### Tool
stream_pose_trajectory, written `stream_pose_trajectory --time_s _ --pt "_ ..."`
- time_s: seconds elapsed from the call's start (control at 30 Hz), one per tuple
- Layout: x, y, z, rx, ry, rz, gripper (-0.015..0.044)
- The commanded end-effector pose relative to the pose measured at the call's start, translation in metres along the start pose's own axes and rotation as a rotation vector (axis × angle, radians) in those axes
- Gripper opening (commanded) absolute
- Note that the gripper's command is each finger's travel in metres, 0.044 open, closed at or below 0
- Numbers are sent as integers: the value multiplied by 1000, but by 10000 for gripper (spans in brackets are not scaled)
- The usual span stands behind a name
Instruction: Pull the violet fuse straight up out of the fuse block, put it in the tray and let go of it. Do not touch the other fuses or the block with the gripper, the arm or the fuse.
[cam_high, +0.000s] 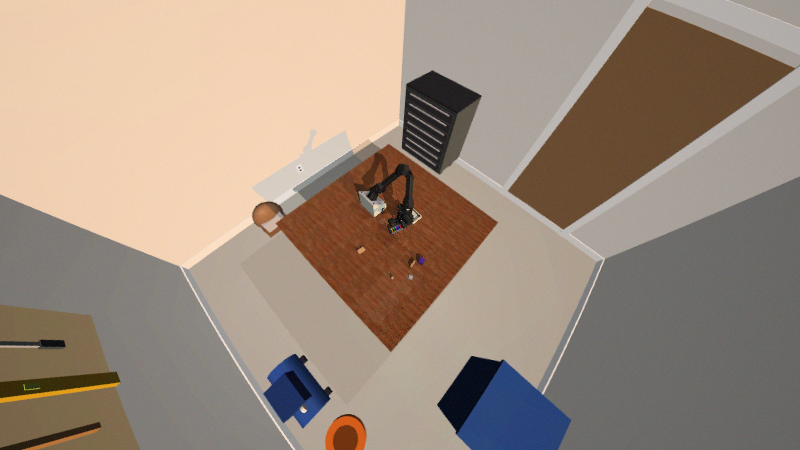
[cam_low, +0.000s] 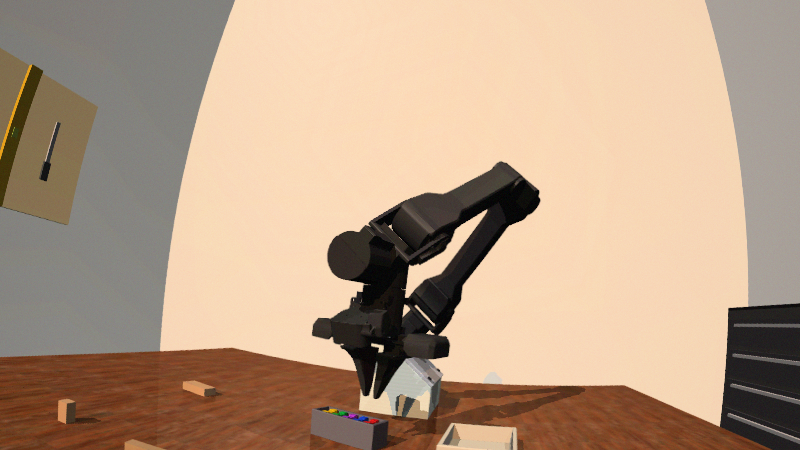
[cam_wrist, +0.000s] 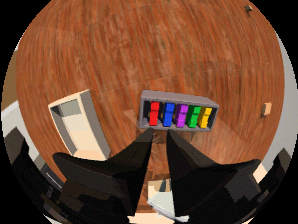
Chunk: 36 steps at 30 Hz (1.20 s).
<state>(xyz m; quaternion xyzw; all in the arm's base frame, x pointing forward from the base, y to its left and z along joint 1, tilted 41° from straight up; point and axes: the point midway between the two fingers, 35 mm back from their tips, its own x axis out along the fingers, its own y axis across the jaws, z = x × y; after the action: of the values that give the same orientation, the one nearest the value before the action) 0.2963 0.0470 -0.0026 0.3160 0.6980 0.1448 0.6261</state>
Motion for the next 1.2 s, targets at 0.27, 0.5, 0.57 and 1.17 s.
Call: stream_pose_trajectory --time_s 0.27,0.5,0.57,1.17 --pt "4 -32 5 0 -14 38 63" --pt "10 -32 4 0 -14 38 63" --pt "12 -32 4 0 -14 38 63" --pt "30 -32 2 0 -14 39 63"
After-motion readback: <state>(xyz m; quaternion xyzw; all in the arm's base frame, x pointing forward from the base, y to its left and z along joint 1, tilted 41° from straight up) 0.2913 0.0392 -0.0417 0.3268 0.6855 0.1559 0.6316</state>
